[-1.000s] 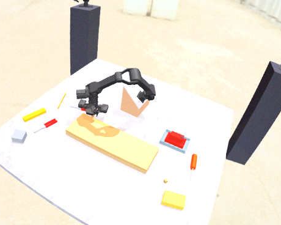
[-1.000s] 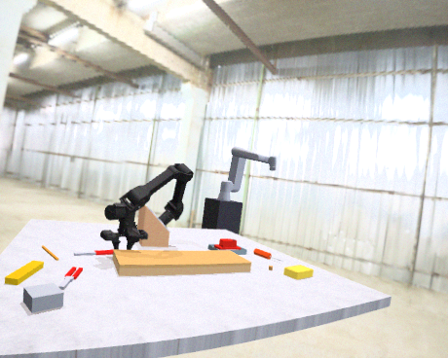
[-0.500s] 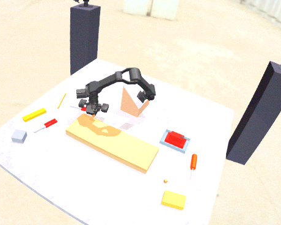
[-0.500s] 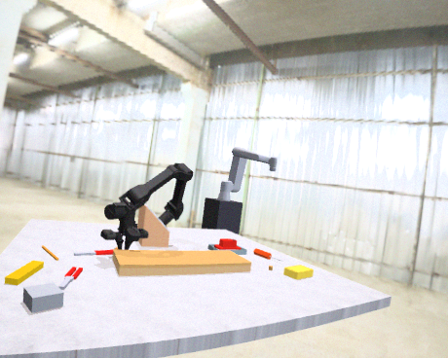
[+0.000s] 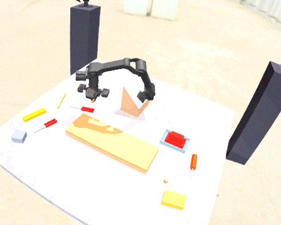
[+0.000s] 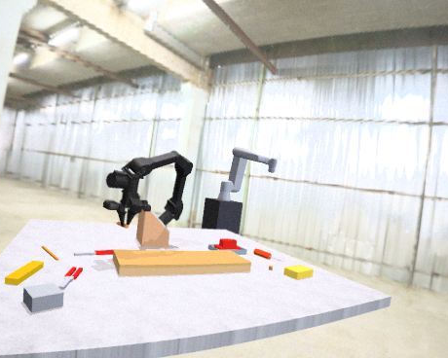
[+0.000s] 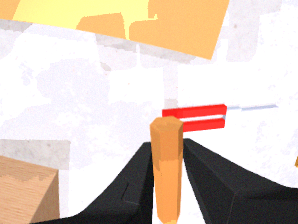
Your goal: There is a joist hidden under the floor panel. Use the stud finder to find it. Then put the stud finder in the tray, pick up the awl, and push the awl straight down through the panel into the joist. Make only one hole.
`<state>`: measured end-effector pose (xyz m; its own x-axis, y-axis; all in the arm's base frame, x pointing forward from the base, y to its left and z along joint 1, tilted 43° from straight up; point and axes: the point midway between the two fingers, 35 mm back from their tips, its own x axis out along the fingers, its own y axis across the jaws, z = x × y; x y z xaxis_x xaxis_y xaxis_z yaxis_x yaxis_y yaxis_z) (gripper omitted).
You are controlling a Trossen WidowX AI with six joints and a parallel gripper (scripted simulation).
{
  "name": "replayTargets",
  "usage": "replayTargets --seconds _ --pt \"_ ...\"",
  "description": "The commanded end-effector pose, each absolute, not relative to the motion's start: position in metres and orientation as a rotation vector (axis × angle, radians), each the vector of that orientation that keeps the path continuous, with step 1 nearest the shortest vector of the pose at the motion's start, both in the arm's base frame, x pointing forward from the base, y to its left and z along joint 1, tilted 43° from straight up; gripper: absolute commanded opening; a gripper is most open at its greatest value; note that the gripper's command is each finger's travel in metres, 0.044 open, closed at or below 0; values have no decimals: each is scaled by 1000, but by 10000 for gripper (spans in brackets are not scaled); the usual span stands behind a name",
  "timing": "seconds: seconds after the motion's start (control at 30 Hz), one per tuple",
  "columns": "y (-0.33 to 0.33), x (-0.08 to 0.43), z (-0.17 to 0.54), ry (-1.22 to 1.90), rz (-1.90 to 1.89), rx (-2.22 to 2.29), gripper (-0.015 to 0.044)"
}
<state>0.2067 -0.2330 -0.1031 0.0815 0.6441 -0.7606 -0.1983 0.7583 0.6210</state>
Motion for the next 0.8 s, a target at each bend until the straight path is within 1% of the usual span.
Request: replayTargets --seconds 0.0,0.23,0.77 --pt "-236 205 -98 1360 660 398 0" --pt "-242 197 -102 1439 507 404 0" --pt "-264 174 -105 1556 -39 440 0"
